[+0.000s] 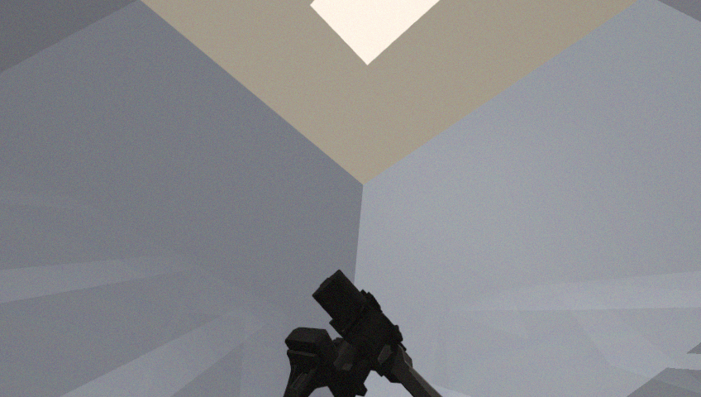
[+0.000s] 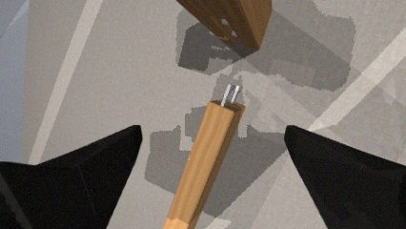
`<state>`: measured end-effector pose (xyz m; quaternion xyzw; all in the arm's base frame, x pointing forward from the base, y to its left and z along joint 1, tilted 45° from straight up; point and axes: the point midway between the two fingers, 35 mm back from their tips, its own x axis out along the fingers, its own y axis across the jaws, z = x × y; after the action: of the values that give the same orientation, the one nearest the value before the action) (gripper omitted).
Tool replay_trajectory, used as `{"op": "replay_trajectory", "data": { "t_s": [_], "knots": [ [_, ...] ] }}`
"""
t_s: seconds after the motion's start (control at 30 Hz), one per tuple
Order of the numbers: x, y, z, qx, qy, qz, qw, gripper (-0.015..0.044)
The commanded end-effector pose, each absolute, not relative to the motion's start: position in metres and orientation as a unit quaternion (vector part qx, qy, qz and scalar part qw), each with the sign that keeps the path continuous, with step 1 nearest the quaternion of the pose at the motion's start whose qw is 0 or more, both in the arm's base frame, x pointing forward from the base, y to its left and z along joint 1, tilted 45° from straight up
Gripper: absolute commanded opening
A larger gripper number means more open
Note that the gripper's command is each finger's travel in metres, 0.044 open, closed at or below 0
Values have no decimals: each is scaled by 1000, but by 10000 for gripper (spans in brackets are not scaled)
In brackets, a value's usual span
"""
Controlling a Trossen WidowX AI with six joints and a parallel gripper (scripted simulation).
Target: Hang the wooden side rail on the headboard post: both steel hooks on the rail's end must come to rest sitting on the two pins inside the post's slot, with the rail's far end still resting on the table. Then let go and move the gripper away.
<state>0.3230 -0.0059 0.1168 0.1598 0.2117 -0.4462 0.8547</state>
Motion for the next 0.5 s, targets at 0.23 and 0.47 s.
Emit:
{"op": "replay_trajectory", "data": {
  "t_s": [0.23,0.47],
  "knots": [
    [340,3,127,-390,496,-220,744,440],
    [342,3,131,-522,543,-122,647,440]
  ]
}}
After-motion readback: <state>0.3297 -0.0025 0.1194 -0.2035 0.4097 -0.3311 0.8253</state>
